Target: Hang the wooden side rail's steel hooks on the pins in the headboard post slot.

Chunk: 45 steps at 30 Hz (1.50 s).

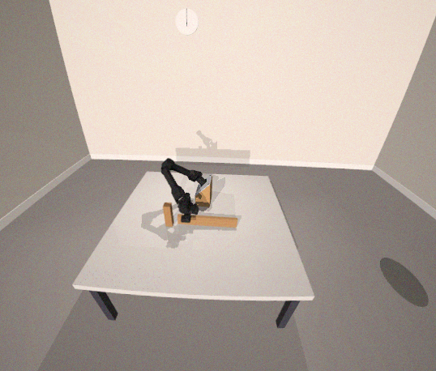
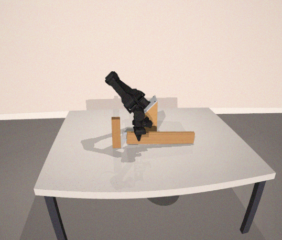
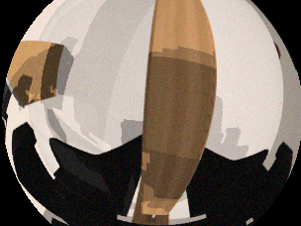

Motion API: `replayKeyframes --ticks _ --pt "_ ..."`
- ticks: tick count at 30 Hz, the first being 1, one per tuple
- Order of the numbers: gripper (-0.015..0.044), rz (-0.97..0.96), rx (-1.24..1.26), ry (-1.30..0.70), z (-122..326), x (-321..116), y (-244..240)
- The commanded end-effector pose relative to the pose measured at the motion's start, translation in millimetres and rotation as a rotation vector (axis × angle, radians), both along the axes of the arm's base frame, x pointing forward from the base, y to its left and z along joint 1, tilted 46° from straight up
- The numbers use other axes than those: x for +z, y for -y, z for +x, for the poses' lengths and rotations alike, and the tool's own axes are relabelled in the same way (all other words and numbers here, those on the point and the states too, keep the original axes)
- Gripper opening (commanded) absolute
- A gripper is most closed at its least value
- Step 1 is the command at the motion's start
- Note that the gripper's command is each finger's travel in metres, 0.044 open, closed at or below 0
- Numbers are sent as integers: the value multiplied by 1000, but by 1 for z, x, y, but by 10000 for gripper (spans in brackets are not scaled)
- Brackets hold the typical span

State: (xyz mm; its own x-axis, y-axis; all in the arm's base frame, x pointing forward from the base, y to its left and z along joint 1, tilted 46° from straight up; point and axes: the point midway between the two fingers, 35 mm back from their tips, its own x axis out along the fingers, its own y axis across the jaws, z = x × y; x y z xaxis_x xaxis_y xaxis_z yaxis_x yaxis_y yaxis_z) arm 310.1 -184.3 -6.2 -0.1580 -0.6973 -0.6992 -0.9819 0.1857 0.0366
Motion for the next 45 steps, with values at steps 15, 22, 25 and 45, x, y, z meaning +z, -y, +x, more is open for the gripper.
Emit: replayKeyframes --ticks 15,22,25,45 --pt "0 -1 6 2 0 3 2" --pt "0 -1 6 2 -1 4 2" --pt "0 -1 6 2 0 4 2" --pt "0 -1 6 2 2 6 4"
